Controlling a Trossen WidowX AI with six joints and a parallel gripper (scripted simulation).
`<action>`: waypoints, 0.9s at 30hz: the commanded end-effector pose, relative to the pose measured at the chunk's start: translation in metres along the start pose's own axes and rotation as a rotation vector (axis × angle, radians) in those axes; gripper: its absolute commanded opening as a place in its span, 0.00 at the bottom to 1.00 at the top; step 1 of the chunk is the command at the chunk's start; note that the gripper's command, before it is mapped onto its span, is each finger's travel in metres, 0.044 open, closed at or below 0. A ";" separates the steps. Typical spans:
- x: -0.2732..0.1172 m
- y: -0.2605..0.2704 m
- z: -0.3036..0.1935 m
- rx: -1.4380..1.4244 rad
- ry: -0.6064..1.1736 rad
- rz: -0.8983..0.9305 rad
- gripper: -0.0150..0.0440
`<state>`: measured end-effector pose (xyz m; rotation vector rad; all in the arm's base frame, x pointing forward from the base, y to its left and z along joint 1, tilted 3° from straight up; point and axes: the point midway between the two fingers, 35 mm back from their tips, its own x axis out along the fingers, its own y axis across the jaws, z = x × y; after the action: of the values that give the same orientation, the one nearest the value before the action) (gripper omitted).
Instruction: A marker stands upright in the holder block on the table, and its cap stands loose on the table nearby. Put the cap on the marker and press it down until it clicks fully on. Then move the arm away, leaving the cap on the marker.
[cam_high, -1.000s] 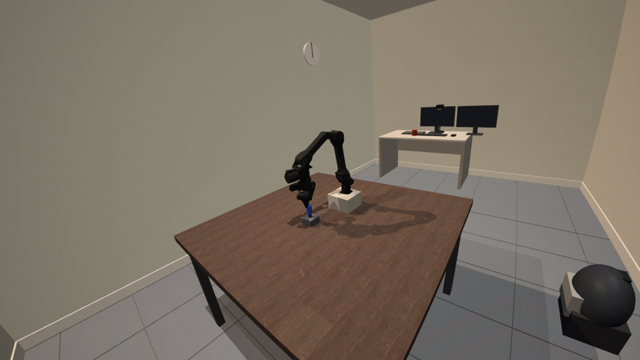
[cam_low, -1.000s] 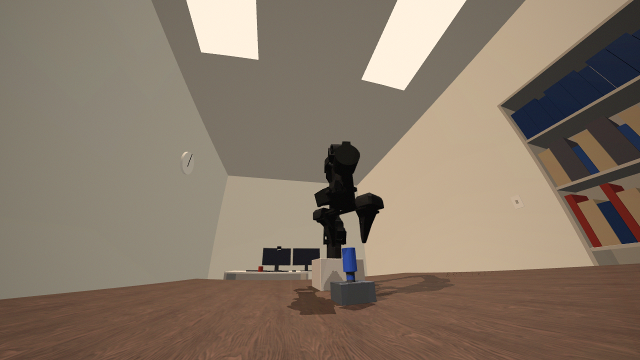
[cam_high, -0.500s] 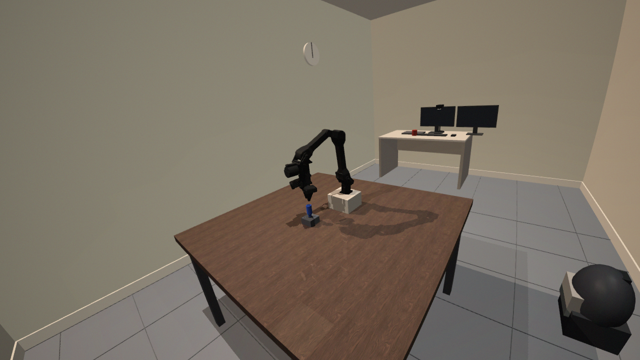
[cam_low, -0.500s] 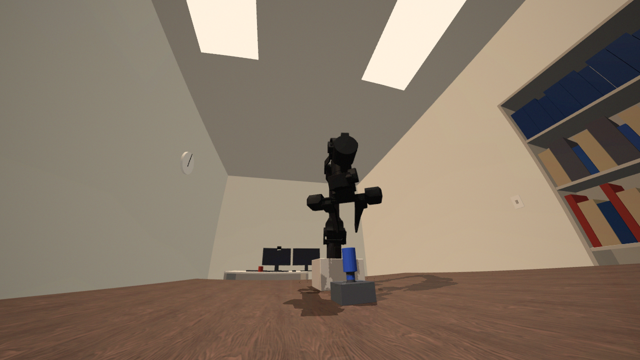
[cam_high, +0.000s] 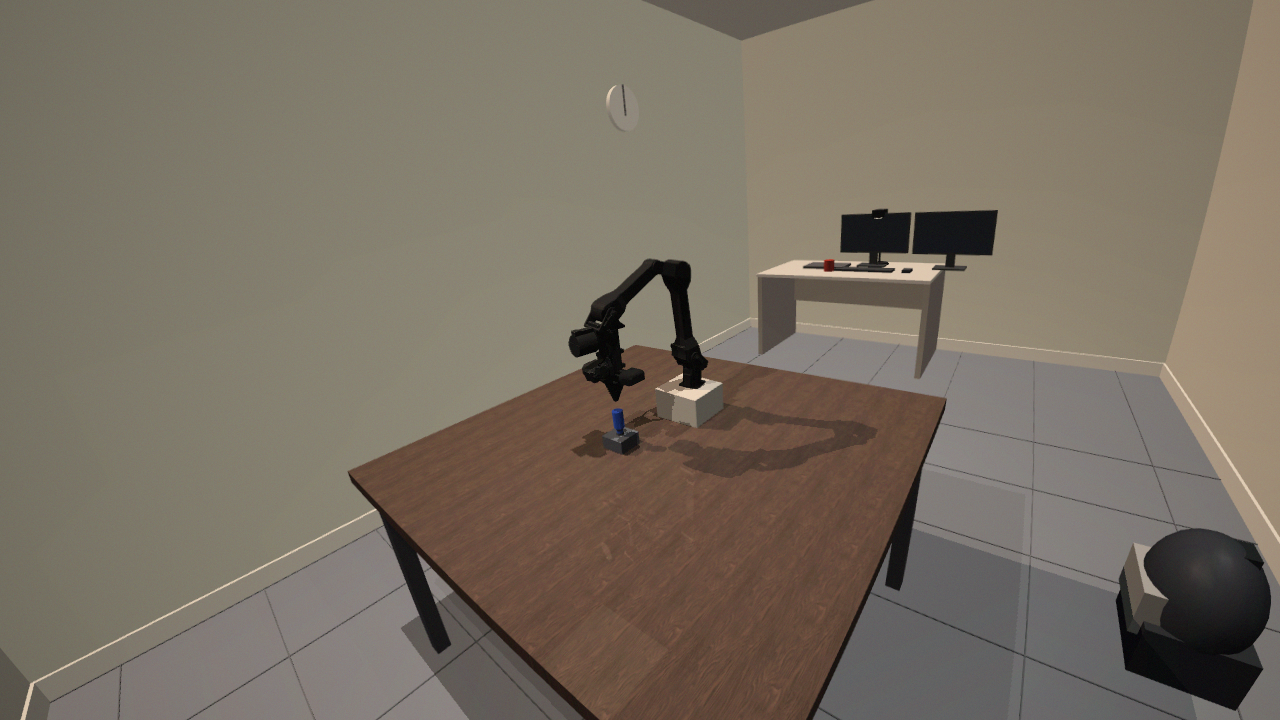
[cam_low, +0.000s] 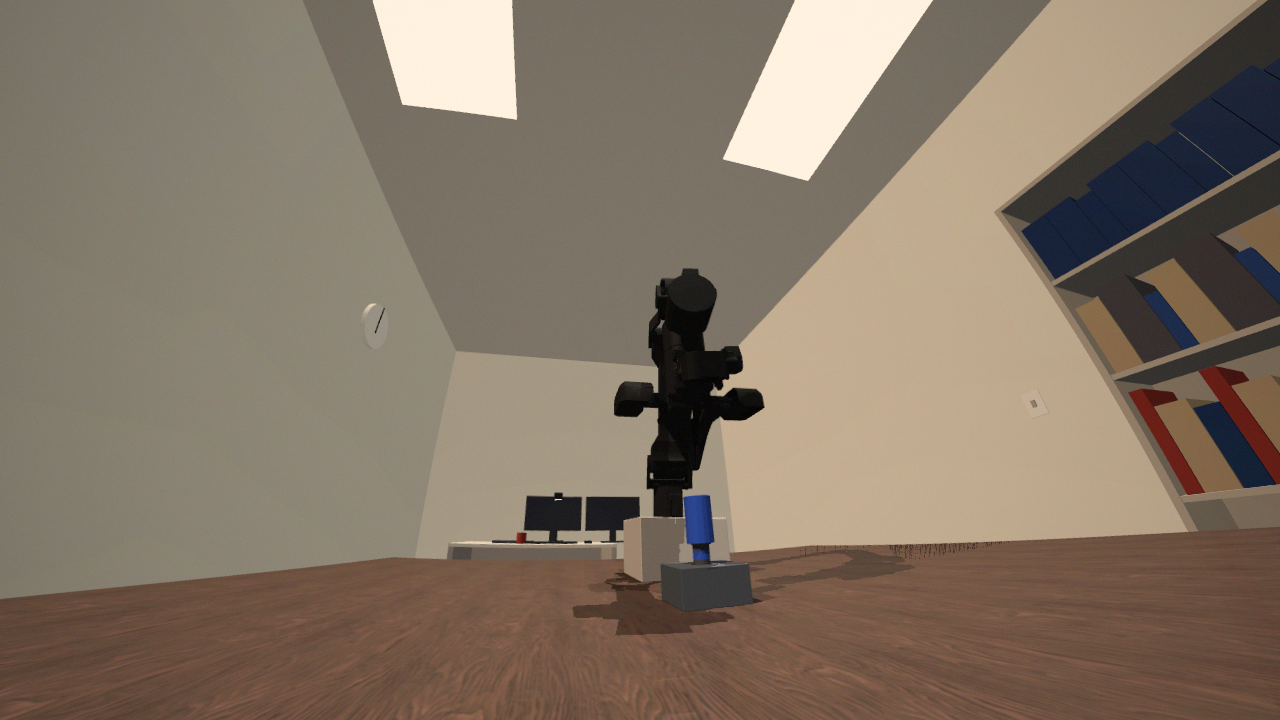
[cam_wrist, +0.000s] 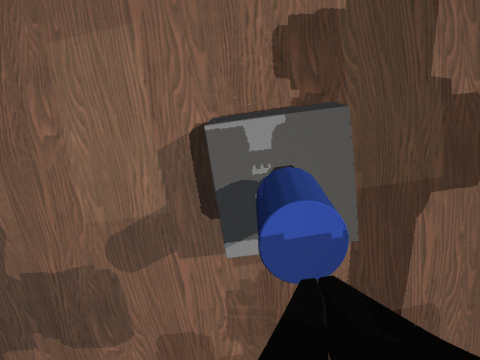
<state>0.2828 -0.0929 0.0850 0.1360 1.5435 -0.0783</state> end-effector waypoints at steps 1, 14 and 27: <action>0.002 0.000 0.000 -0.012 0.000 -0.001 0.25; 0.020 0.000 0.000 -0.012 0.000 0.000 0.25; 0.040 0.000 0.000 -0.012 0.000 0.000 0.25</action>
<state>0.2854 -0.0918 0.0520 0.1253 1.5366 -0.0709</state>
